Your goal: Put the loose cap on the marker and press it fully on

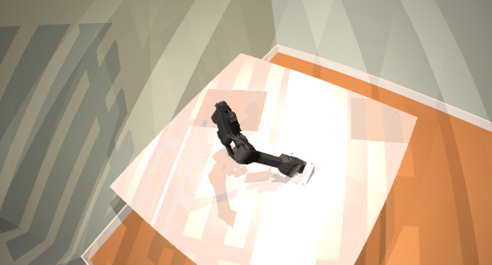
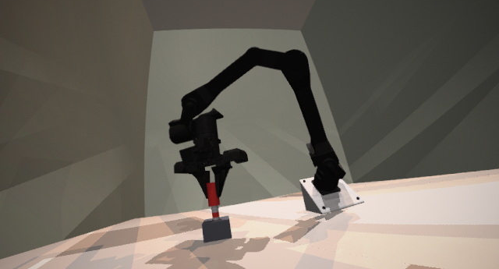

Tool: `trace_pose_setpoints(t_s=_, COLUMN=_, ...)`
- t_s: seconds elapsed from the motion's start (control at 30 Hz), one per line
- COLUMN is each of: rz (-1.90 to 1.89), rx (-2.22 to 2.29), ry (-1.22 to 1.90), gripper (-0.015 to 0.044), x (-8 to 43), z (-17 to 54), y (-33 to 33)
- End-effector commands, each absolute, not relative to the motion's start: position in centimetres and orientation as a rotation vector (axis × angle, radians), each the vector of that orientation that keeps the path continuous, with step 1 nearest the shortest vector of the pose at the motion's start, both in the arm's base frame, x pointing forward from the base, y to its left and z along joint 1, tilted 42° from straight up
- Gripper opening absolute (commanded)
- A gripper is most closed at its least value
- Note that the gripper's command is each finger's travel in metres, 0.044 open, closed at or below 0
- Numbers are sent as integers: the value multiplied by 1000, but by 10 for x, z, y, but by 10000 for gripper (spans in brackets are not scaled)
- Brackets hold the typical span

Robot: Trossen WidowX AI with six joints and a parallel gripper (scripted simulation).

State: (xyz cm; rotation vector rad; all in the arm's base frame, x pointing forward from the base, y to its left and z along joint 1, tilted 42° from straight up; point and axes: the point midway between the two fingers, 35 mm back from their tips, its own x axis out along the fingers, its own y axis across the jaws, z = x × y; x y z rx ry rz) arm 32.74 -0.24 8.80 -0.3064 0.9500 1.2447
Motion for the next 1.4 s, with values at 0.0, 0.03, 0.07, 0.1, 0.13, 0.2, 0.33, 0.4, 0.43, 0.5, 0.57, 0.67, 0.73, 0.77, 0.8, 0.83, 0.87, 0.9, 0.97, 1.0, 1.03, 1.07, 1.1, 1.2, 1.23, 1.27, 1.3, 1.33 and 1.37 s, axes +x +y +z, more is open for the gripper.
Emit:
trace_pose_setpoints(t_s=0.0, rz=1239, rx=-303, ry=947, gripper=0, x=327, z=84, y=2)
trace_pose_setpoints(t_s=0.03, rz=1239, rx=-303, ry=947, gripper=0, x=327, z=84, y=3)
trace_pose_setpoints(t_s=0.07, rz=1239, rx=-303, ry=947, gripper=0, x=327, z=84, y=3)
trace_pose_setpoints(t_s=0.1, rz=1239, rx=-303, ry=947, gripper=0, x=327, z=84, y=3)
trace_pose_setpoints(t_s=0.13, rz=1239, rx=-303, ry=947, gripper=0, x=327, z=84, y=3)
trace_pose_setpoints(t_s=0.2, rz=1246, rx=-306, ry=950, gripper=26, x=327, z=83, y=2)
trace_pose_setpoints(t_s=0.33, rz=1246, rx=-306, ry=950, gripper=131, x=327, z=83, y=2)
trace_pose_setpoints(t_s=0.4, rz=1246, rx=-306, ry=950, gripper=184, x=327, z=83, y=2)
trace_pose_setpoints(t_s=0.43, rz=1246, rx=-306, ry=950, gripper=210, x=327, z=83, y=2)
trace_pose_setpoints(t_s=0.5, rz=1246, rx=-306, ry=950, gripper=262, x=327, z=83, y=2)
trace_pose_setpoints(t_s=0.57, rz=1246, rx=-306, ry=950, gripper=315, x=327, z=83, y=2)
trace_pose_setpoints(t_s=0.67, rz=1246, rx=-306, ry=950, gripper=394, x=327, z=83, y=2)
trace_pose_setpoints(t_s=0.73, rz=1246, rx=-306, ry=950, gripper=440, x=327, z=83, y=2)
trace_pose_setpoints(t_s=0.77, rz=1246, rx=-306, ry=950, gripper=440, x=327, z=83, y=2)
trace_pose_setpoints(t_s=0.8, rz=1246, rx=-306, ry=950, gripper=440, x=327, z=83, y=2)
trace_pose_setpoints(t_s=0.83, rz=1246, rx=-307, ry=951, gripper=440, x=327, z=85, y=1)
trace_pose_setpoints(t_s=0.87, rz=1245, rx=-307, ry=951, gripper=440, x=328, z=89, y=-3)
trace_pose_setpoints(t_s=0.9, rz=1244, rx=-308, ry=952, gripper=440, x=328, z=96, y=-10)
trace_pose_setpoints(t_s=0.97, rz=1243, rx=-309, ry=954, gripper=440, x=328, z=115, y=-28)
trace_pose_setpoints(t_s=1.0, rz=1244, rx=-308, ry=954, gripper=440, x=328, z=125, y=-36)
trace_pose_setpoints(t_s=1.03, rz=1244, rx=-308, ry=954, gripper=440, x=326, z=133, y=-43)
trace_pose_setpoints(t_s=1.07, rz=1245, rx=-307, ry=954, gripper=440, x=326, z=137, y=-46)
trace_pose_setpoints(t_s=1.1, rz=1245, rx=-307, ry=954, gripper=440, x=325, z=139, y=-48)
trace_pose_setpoints(t_s=1.2, rz=1245, rx=-307, ry=954, gripper=440, x=325, z=139, y=-48)
trace_pose_setpoints(t_s=1.23, rz=1237, rx=-294, ry=963, gripper=414, x=325, z=139, y=-48)
trace_pose_setpoints(t_s=1.27, rz=1211, rx=-256, ry=992, gripper=387, x=325, z=138, y=-47)
trace_pose_setpoints(t_s=1.3, rz=1168, rx=-192, ry=1038, gripper=361, x=325, z=137, y=-47)
trace_pose_setpoints(t_s=1.33, rz=1114, rx=-115, ry=1092, gripper=335, x=325, z=137, y=-47)
trace_pose_setpoints(t_s=1.37, rz=1058, rx=-37, ry=1144, gripper=309, x=325, z=136, y=-46)
